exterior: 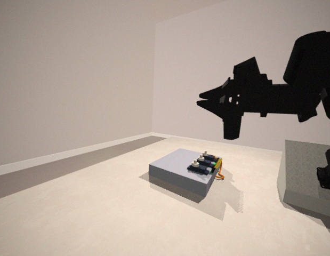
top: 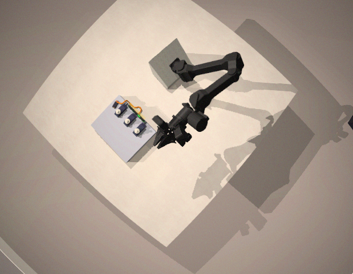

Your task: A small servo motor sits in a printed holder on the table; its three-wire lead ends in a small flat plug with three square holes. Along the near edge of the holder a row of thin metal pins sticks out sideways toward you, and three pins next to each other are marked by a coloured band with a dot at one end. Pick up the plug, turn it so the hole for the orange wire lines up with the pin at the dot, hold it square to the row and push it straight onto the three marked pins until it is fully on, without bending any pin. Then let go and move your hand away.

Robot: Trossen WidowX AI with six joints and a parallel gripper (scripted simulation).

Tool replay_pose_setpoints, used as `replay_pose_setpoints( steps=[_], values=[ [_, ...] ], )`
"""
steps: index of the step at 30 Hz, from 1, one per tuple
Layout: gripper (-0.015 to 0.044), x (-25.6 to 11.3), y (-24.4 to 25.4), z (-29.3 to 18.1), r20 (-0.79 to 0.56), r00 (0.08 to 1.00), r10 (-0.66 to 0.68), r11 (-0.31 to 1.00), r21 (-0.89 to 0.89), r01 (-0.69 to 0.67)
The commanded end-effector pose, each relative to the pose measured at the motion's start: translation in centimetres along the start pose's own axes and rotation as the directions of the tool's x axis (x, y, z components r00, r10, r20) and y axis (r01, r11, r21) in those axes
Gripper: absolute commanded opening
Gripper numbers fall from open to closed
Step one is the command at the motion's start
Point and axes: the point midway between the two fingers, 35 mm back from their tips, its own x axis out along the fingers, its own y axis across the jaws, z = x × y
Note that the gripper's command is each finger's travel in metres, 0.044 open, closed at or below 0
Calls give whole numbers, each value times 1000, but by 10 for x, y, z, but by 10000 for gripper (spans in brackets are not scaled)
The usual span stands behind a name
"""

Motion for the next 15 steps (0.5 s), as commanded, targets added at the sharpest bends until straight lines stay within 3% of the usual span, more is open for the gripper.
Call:
replay_pose_setpoints(
  steps=[1,15],
  values=[
    [115,11,3,-17,-82,996,23,999,-29,-26],
    [115,69,-20,-105,-517,852,85,981,-109,-164]
  ],
)
